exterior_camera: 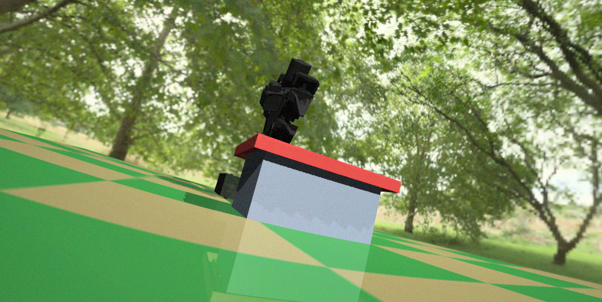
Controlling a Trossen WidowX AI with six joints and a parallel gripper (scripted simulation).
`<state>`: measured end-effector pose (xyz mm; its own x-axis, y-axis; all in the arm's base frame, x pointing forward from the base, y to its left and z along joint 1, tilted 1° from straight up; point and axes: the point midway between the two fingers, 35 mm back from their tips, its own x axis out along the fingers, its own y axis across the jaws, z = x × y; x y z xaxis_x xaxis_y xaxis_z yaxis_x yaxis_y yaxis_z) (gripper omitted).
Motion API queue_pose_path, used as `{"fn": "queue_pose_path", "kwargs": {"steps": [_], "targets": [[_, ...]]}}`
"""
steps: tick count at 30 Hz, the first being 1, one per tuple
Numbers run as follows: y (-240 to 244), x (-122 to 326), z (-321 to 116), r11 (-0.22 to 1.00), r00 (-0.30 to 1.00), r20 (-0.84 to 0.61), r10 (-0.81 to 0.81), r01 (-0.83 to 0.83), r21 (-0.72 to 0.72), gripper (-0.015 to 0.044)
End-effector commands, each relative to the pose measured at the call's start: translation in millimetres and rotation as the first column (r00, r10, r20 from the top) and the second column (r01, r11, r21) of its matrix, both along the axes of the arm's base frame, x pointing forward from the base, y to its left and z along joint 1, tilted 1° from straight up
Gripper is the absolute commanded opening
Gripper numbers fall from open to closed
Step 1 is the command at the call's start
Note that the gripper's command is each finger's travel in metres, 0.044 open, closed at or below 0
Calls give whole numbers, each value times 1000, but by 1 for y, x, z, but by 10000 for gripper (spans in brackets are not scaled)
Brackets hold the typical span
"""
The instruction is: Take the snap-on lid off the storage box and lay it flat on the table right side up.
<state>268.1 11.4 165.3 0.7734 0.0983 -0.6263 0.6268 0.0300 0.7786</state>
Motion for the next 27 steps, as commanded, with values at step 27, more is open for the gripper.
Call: {"fn": "queue_pose_path", "kwargs": {"steps": [27], "targets": [[4, 21, -69, 1000, 1000, -1, 11, -11, -17, 235]]}}
